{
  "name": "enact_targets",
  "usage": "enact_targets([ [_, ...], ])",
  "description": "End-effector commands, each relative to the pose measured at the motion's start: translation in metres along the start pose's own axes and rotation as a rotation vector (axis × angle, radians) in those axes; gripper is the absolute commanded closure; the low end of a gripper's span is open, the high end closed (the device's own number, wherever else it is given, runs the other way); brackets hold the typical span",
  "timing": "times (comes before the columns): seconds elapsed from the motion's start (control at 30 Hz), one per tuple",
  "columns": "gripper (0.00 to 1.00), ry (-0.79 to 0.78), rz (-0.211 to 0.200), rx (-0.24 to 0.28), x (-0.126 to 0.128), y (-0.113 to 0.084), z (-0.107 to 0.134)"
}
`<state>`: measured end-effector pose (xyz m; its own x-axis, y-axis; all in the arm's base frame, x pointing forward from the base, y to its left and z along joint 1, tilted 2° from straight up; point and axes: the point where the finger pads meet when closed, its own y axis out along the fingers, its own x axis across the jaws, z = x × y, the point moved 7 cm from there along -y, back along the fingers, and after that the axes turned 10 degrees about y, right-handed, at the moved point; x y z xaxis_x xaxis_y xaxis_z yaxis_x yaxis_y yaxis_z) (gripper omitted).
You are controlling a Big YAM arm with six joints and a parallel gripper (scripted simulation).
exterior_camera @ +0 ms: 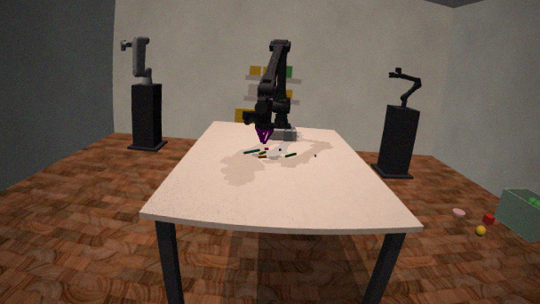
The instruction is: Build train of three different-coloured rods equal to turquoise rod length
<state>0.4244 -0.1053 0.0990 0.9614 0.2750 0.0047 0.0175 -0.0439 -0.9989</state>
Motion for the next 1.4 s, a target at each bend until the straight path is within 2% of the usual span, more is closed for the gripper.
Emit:
enact_targets([
  [0.0,0.77,0.002,-0.006,-0.003,0.008,-0.001,-0.001],
  [0.77,0.77,0.002,-0.002,-0.001,0.003,0.020,0.000],
  [1.37,0.77,0.003,-0.001,-0.001,0.001,0.045,-0.003],
])
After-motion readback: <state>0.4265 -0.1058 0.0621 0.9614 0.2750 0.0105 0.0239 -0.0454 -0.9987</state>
